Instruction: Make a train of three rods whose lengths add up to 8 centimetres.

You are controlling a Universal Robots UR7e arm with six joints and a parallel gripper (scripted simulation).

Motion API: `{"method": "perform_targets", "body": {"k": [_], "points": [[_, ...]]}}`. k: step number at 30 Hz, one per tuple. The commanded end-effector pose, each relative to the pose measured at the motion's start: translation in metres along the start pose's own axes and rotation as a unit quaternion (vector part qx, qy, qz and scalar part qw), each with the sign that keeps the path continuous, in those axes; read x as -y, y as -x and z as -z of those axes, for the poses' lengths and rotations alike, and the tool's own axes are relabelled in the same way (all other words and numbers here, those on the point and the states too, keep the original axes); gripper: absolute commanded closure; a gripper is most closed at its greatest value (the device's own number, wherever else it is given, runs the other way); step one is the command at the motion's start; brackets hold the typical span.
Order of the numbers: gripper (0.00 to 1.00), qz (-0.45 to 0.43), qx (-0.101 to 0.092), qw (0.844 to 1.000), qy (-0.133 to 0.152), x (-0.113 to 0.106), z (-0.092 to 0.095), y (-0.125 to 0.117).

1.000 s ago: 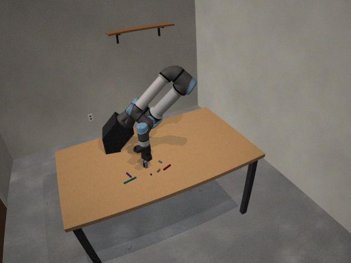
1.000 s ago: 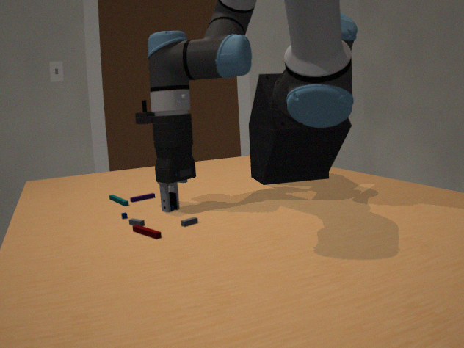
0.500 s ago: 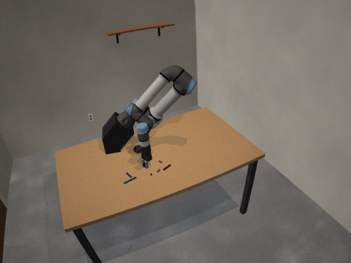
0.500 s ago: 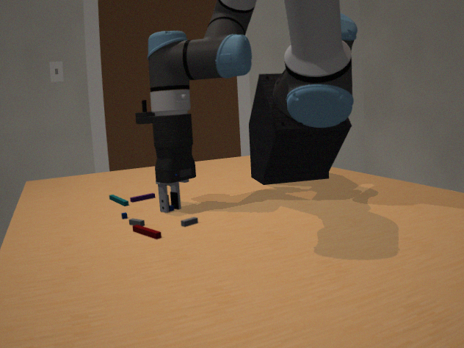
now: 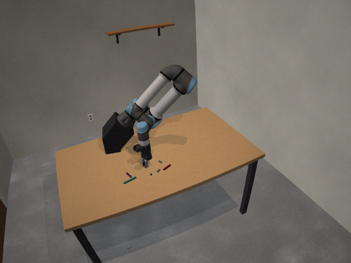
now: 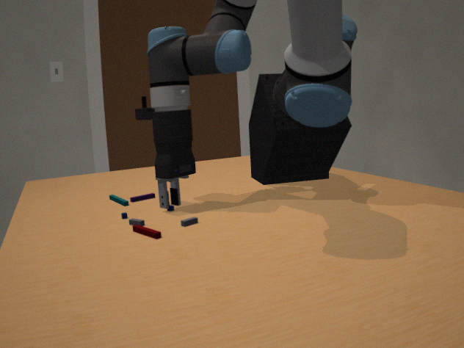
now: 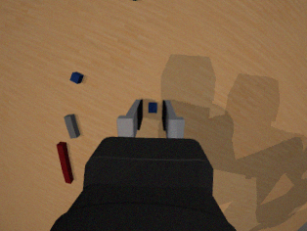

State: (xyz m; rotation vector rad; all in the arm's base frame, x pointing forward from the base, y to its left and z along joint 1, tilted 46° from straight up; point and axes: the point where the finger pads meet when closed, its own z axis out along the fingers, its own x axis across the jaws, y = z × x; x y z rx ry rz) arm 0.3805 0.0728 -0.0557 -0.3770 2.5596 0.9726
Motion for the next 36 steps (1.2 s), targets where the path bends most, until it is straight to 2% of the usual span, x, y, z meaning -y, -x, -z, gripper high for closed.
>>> {"method": "perform_targets", "body": {"k": [1, 16, 18, 28, 36], "points": [[0.46, 0.000, 0.000, 1.000, -0.001, 0.000, 0.006, 0.000], [0.46, 0.000, 0.000, 1.000, -0.001, 0.000, 0.054, 0.000], [0.46, 0.000, 0.000, 1.000, -0.001, 0.000, 0.054, 0.000], [0.46, 0.000, 0.000, 1.000, -0.001, 0.000, 0.078, 0.000], [0.46, 0.000, 0.000, 1.000, -0.001, 0.000, 0.082, 0.000]]}}
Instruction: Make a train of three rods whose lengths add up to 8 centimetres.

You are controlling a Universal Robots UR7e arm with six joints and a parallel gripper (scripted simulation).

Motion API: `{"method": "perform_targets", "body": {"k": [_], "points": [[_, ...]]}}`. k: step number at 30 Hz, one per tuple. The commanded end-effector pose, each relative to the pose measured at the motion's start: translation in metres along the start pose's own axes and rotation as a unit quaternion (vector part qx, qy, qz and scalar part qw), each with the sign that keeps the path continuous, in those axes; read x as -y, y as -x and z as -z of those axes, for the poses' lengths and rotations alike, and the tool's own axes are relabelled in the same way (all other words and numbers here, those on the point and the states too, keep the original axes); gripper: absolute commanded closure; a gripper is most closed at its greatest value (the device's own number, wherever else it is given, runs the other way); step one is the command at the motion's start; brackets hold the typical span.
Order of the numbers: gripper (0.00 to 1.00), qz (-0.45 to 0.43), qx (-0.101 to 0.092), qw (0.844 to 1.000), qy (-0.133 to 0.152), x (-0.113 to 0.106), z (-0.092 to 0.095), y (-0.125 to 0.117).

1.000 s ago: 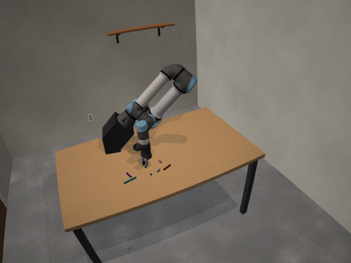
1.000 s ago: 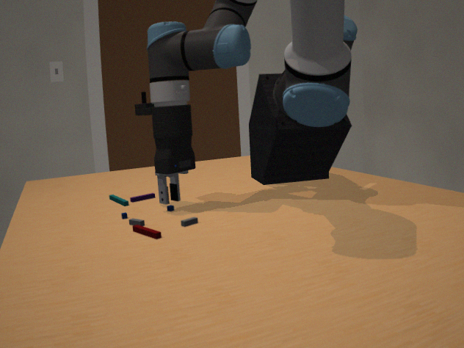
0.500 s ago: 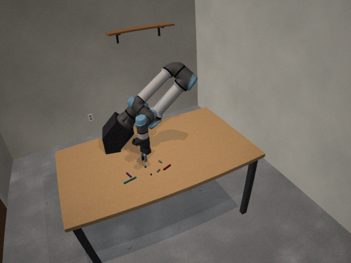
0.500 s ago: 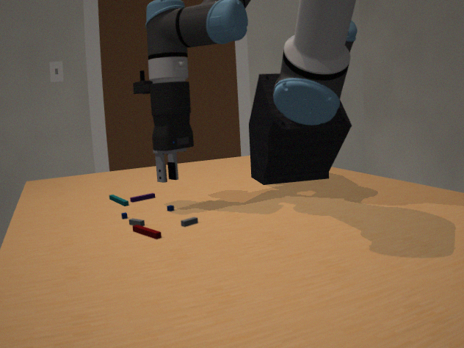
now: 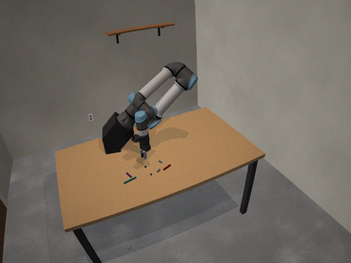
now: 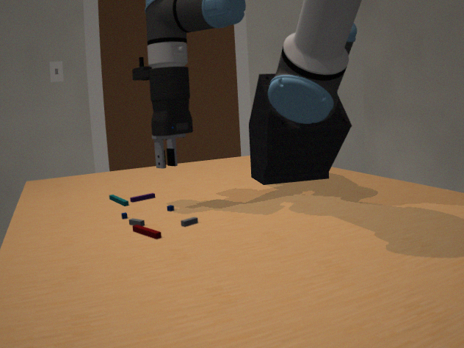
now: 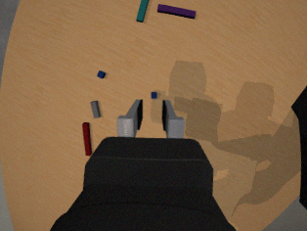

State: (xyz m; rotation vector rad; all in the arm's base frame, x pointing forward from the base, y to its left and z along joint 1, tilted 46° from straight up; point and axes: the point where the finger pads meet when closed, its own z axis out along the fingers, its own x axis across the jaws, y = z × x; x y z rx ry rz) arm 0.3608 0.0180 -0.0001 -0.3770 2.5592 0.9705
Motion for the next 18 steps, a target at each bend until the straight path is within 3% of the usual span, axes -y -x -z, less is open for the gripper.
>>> {"method": "perform_targets", "body": {"k": [1, 2, 3, 18], "points": [[0.46, 0.000, 0.000, 1.000, 0.000, 0.0001, 0.0017, 0.0000], [0.46, 0.000, 0.000, 1.000, 0.000, 0.0001, 0.0017, 0.0000], [0.00, 0.000, 0.000, 1.000, 0.000, 0.0001, 0.0017, 0.0000], [0.00, 0.000, 0.000, 1.000, 0.000, 0.0001, 0.0017, 0.0000]]}}
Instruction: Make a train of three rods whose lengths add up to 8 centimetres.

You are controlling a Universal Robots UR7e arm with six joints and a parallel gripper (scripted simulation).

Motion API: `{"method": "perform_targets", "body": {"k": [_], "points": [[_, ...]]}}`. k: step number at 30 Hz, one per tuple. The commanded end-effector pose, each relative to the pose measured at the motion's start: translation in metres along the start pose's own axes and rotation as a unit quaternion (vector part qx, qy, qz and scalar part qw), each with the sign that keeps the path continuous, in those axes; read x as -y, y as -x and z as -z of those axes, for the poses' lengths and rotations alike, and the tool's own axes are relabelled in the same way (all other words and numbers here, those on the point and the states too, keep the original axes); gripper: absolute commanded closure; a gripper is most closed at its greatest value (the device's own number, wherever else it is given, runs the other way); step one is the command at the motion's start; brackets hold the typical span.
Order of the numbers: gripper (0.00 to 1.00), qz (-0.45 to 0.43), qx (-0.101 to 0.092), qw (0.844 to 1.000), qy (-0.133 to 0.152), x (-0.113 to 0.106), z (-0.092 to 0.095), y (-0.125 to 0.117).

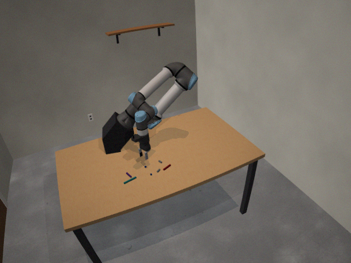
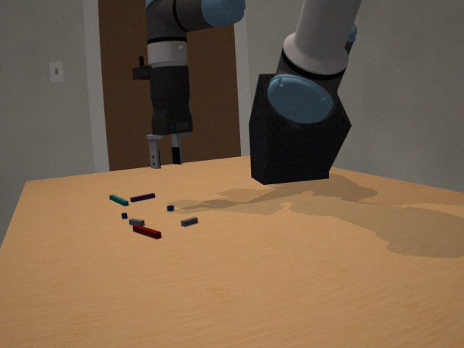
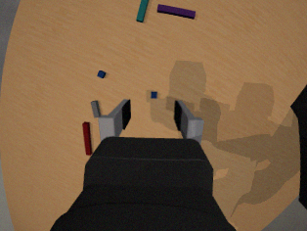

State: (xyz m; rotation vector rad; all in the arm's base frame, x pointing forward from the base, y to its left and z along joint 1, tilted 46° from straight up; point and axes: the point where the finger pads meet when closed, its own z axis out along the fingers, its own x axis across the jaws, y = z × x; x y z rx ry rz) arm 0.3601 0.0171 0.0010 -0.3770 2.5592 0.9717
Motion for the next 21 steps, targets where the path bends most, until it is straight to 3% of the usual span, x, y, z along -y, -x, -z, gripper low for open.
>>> {"method": "perform_targets", "body": {"k": [1, 21], "points": [[0.00, 0.000, 0.000, 1.000, 0.000, 0.0003, 0.0003, 0.0002], [0.00, 0.031, 0.000, 1.000, 0.000, 0.0023, 0.0005, 0.0035]]}}
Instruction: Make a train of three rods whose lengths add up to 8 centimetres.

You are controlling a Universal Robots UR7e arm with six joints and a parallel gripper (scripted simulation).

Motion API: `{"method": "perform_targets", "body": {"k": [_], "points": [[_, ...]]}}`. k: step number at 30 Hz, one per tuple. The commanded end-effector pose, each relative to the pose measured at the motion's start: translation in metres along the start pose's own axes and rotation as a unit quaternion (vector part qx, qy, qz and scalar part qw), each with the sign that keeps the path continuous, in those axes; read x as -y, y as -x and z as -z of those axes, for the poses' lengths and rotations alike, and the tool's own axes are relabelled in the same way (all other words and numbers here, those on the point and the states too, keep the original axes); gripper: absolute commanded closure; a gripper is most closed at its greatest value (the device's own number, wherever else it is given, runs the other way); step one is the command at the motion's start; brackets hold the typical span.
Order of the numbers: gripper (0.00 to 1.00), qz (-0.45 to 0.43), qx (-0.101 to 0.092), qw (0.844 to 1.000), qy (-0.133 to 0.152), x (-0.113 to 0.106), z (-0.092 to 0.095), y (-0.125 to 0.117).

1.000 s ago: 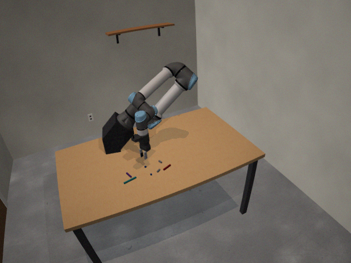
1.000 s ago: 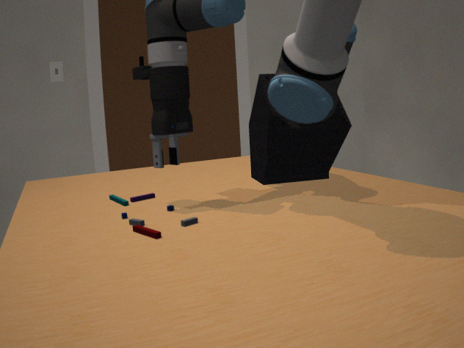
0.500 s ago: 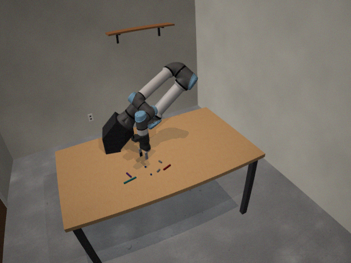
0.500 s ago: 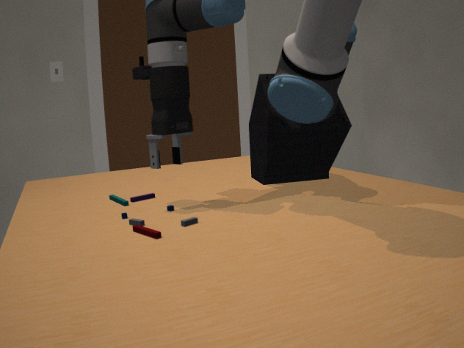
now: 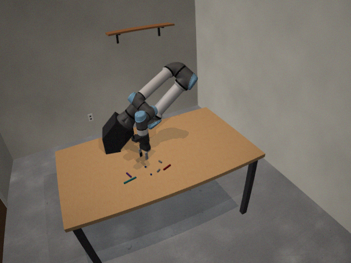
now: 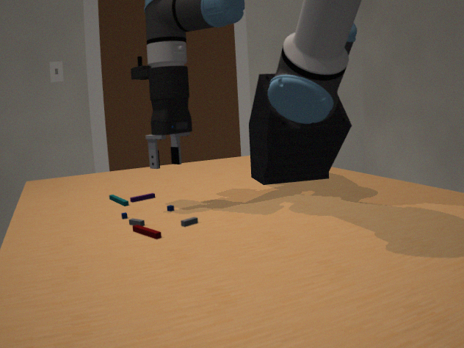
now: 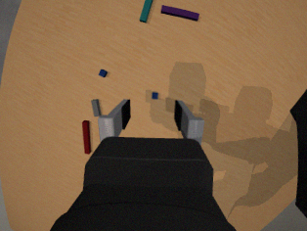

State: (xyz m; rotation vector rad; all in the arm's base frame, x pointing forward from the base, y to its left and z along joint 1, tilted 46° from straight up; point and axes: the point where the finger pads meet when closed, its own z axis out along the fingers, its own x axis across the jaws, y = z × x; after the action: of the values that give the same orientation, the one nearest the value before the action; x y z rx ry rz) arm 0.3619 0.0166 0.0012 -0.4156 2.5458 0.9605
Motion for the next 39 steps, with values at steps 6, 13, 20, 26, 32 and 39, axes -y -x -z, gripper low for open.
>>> {"method": "perform_targets", "body": {"k": [6, 13, 20, 26, 32, 39], "points": [[0.00, 0.062, 0.000, 0.998, -0.001, 0.004, 0.001, 0.007], [0.00, 0.119, 0.000, 0.993, -0.001, 0.008, 0.001, 0.013], [0.00, 0.227, 0.000, 0.974, -0.001, 0.013, 0.001, 0.024], [0.00, 0.324, -0.001, 0.946, -0.001, 0.017, 0.000, 0.033], [0.00, 0.400, -0.001, 0.917, -0.001, 0.020, 0.000, 0.041], [0.00, 0.502, -0.001, 0.865, -0.001, 0.023, -0.001, 0.051]]}}
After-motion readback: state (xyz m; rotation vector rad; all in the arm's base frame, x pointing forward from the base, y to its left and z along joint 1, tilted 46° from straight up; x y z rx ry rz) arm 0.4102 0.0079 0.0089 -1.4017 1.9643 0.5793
